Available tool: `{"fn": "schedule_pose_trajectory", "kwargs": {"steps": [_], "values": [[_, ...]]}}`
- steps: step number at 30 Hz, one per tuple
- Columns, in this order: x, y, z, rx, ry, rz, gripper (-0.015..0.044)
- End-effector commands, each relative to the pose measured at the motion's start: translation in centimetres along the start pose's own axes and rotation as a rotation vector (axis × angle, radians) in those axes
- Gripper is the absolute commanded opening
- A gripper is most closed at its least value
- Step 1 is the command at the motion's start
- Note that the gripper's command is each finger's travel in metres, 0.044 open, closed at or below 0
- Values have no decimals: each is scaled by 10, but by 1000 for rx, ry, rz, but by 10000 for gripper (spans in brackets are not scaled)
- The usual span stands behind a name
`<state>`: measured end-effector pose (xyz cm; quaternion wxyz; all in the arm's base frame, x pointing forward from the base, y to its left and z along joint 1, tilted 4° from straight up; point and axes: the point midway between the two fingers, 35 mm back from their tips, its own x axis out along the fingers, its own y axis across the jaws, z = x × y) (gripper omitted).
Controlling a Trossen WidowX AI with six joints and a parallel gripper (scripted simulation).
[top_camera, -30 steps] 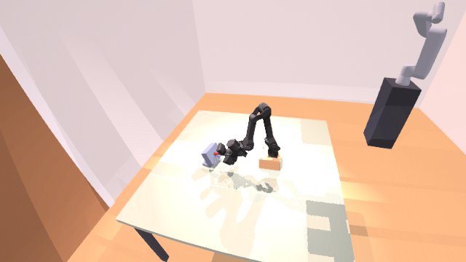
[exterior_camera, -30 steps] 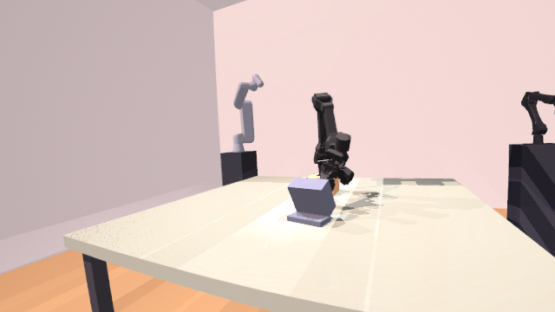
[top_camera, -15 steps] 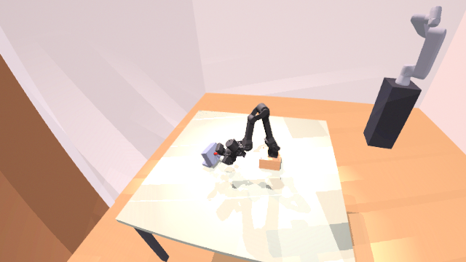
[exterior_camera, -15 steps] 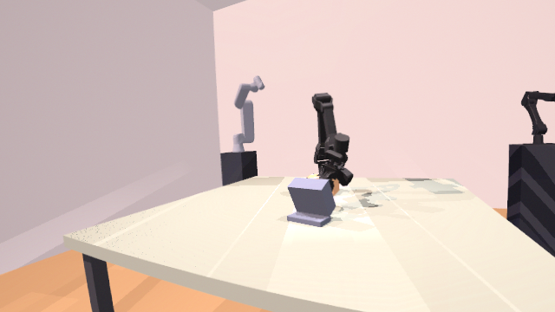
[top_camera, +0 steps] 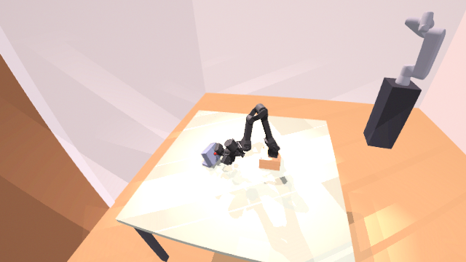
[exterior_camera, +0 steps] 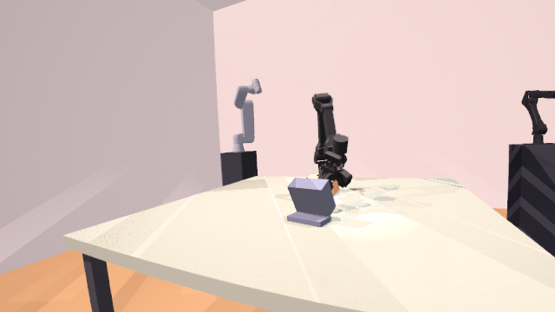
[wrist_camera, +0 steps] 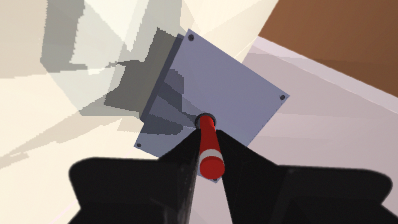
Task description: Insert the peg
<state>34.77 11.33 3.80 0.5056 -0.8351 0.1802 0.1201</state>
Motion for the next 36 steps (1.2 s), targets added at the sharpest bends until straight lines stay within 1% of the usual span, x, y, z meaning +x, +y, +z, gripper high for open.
{"fn": "schedule_pose_trajectory", "kwargs": {"steps": [1,22,36], "values": [[3,2,1,-7,-5,4,0],[6,1,0,1,2,-1,0],[5,1,0,1,1,0,368]]}}
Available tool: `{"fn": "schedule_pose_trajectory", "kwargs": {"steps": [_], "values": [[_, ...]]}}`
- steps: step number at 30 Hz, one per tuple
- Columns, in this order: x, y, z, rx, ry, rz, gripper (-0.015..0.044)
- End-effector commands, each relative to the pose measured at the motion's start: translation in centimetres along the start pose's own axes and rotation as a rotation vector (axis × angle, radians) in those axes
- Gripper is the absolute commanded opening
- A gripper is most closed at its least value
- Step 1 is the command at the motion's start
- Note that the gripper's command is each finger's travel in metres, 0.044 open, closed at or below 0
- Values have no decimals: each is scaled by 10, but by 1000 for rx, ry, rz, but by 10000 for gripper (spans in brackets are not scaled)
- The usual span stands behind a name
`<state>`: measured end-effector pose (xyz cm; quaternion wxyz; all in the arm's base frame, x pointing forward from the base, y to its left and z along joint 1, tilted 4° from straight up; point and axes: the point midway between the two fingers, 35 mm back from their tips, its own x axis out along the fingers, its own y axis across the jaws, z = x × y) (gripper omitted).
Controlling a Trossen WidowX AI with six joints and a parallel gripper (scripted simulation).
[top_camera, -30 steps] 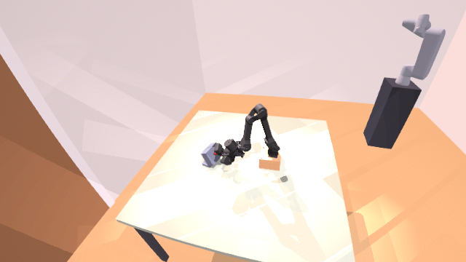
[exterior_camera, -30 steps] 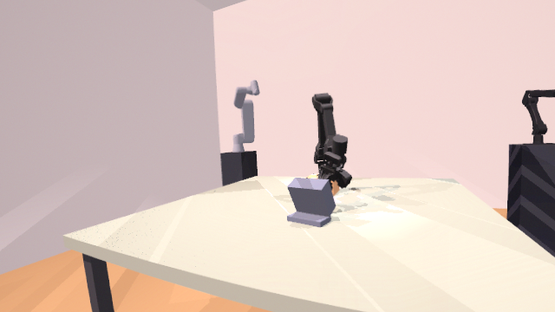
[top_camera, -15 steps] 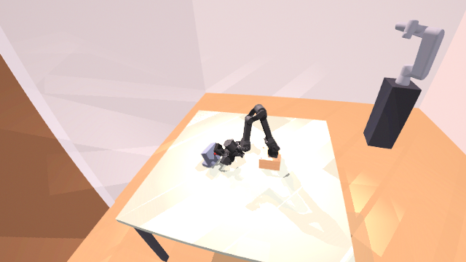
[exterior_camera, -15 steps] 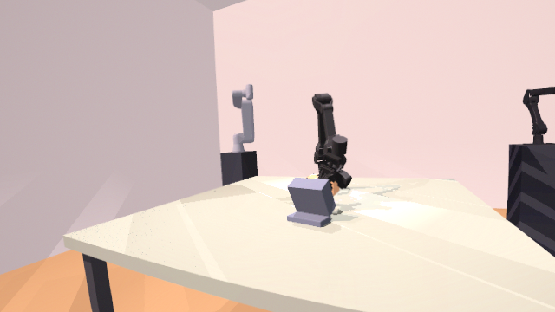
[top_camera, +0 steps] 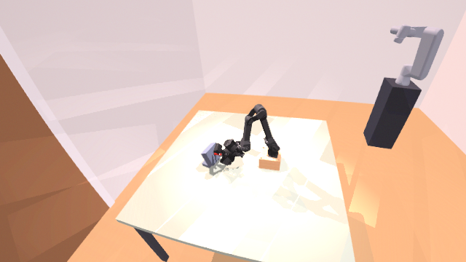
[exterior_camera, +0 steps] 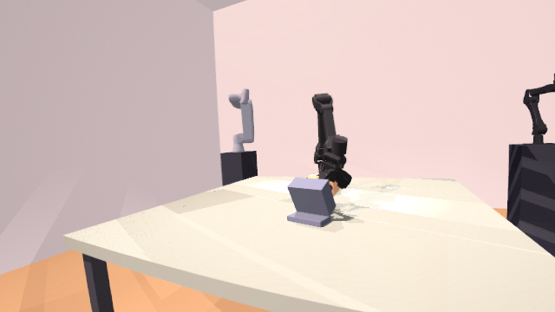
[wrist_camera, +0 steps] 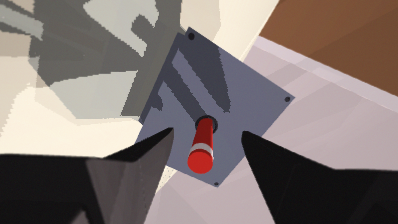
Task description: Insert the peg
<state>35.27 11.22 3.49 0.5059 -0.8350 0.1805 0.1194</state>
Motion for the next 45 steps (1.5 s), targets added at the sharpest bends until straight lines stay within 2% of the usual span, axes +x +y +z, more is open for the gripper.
{"fn": "schedule_pose_trajectory", "kwargs": {"steps": [1,3,45], "values": [[-1,0,0,0,0,0,394],[-3,-1,0,0,-1,1,440],[-53,-5,8,-3,-14,20,440]]}}
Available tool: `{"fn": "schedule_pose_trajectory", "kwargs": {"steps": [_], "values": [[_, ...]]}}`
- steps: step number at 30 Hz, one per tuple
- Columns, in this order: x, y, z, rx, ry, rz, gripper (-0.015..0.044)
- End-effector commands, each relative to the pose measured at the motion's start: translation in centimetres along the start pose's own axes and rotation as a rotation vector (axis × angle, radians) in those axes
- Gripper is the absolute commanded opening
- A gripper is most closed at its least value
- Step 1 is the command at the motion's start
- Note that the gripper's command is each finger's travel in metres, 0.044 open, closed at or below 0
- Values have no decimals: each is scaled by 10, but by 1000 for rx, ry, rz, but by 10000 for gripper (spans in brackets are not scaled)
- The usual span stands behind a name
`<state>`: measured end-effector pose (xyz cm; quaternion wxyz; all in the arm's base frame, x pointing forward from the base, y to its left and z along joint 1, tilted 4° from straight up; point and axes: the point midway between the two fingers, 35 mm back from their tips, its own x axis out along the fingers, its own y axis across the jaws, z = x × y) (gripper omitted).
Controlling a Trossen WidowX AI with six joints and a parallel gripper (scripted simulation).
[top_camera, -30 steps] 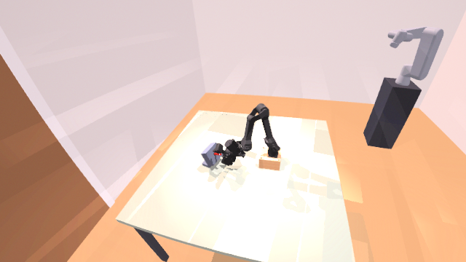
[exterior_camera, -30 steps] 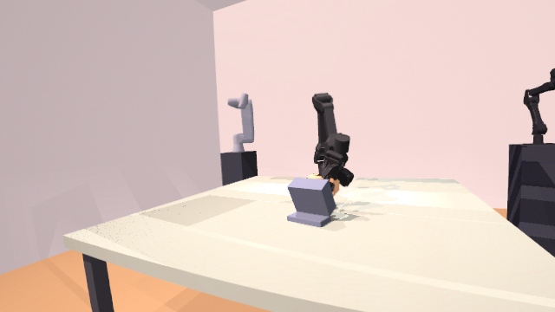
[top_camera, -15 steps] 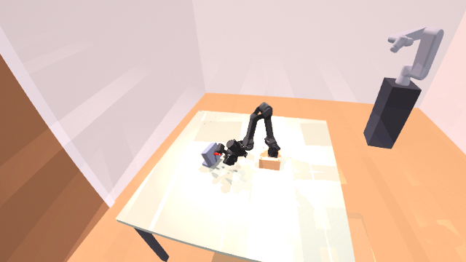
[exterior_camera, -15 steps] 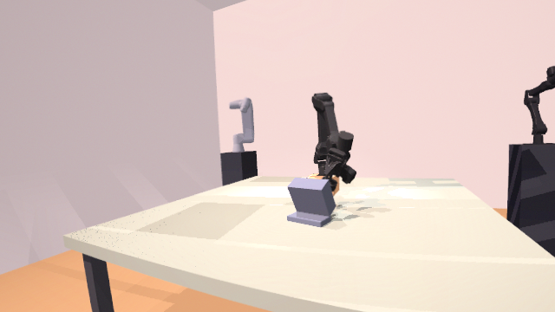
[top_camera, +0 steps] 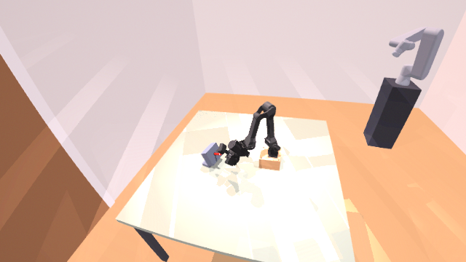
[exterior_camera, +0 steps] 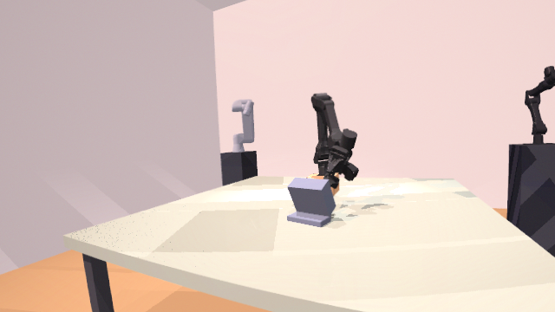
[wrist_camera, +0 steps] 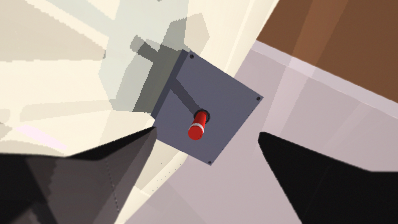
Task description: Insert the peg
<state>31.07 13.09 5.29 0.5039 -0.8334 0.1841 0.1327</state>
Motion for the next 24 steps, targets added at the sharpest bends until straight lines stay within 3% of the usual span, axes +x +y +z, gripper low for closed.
{"fn": "schedule_pose_trajectory", "kwargs": {"steps": [1,24], "values": [[-6,-1,-1,3,4,0,440],[-35,0,3,-4,2,-1,440]]}}
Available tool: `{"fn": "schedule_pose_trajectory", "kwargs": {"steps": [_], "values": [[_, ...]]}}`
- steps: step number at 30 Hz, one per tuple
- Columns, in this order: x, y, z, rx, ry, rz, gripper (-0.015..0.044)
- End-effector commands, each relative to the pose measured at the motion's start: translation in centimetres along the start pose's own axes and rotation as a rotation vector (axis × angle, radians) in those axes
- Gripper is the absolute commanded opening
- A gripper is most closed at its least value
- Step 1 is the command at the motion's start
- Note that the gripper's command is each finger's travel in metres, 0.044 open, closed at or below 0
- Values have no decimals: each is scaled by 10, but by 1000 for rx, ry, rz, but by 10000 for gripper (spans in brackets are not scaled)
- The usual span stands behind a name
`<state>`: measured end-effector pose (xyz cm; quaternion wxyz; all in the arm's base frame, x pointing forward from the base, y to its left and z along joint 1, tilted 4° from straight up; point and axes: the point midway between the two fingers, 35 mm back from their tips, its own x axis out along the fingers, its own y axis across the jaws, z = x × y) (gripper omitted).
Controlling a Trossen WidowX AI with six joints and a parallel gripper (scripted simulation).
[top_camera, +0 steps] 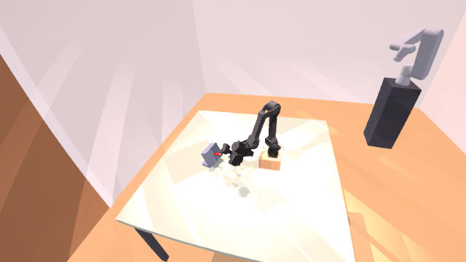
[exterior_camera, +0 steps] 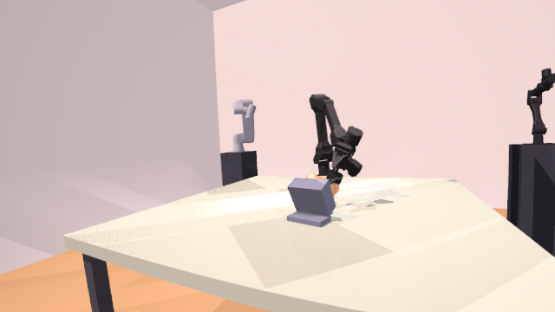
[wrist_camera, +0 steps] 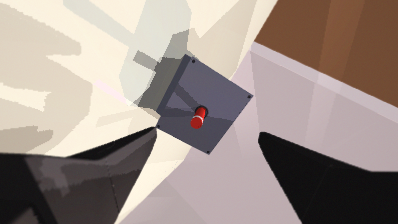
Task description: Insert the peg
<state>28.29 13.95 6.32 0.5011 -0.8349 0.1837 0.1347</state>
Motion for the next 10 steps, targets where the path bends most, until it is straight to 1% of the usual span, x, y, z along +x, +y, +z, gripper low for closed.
{"fn": "schedule_pose_trajectory", "kwargs": {"steps": [1,10], "values": [[-5,0,-1,3,4,-3,440],[-14,0,1,1,4,-4,440]]}}
